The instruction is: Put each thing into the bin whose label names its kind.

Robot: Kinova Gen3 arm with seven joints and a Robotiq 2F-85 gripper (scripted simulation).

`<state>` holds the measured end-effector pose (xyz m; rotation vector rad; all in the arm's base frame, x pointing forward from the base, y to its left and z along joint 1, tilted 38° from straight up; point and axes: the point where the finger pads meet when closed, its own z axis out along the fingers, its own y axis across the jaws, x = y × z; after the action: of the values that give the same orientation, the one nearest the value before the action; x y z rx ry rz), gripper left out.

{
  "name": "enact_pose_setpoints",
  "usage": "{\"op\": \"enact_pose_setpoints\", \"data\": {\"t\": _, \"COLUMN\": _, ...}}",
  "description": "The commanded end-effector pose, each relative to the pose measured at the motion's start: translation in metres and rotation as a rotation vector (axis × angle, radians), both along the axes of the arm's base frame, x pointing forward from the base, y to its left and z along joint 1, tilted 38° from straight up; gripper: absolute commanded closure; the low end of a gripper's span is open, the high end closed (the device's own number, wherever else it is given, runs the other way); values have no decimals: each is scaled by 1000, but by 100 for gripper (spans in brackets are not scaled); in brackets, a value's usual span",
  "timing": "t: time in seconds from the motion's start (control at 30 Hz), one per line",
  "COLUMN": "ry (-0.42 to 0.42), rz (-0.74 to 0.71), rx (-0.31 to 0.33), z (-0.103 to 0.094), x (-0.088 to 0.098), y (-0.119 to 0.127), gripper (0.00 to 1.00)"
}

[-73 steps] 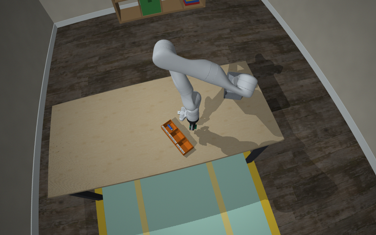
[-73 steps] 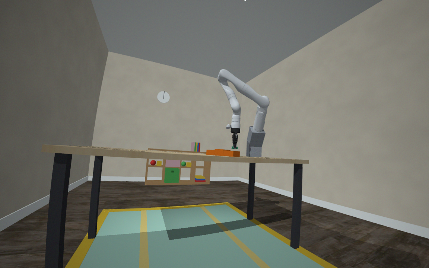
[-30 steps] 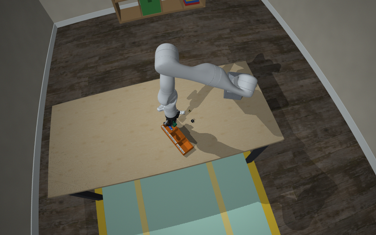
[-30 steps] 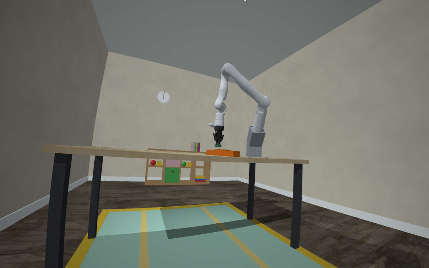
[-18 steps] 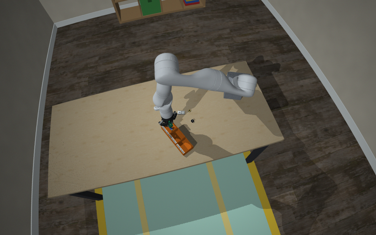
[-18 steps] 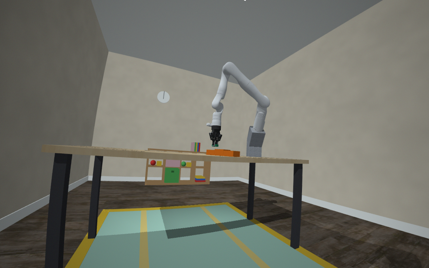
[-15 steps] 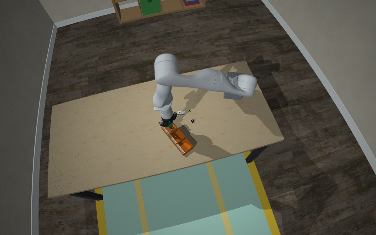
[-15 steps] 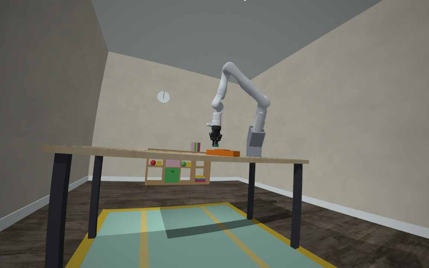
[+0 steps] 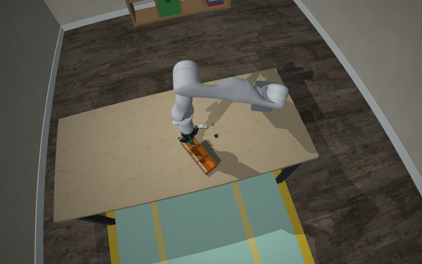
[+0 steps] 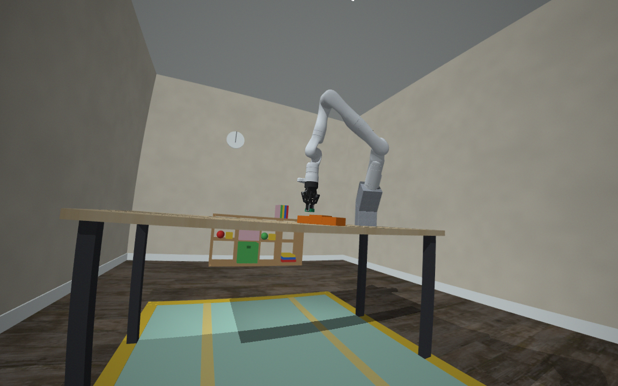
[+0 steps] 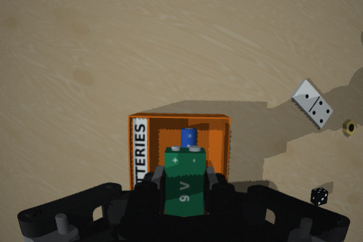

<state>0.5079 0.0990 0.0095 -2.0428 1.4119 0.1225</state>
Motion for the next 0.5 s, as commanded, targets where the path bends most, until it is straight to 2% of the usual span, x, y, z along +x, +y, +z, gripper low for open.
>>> {"op": "enact_pose_setpoints", "data": {"t": 0.0, "ry": 3, "rz": 1, "rx": 3, "z": -5, "x": 0, "y": 4, "gripper": 78}}
{"op": "enact_pose_setpoints", "data": {"t": 0.47, "ry": 3, "rz": 1, "rx": 3, "z": -24, "x": 7, "y": 17, "gripper": 78}}
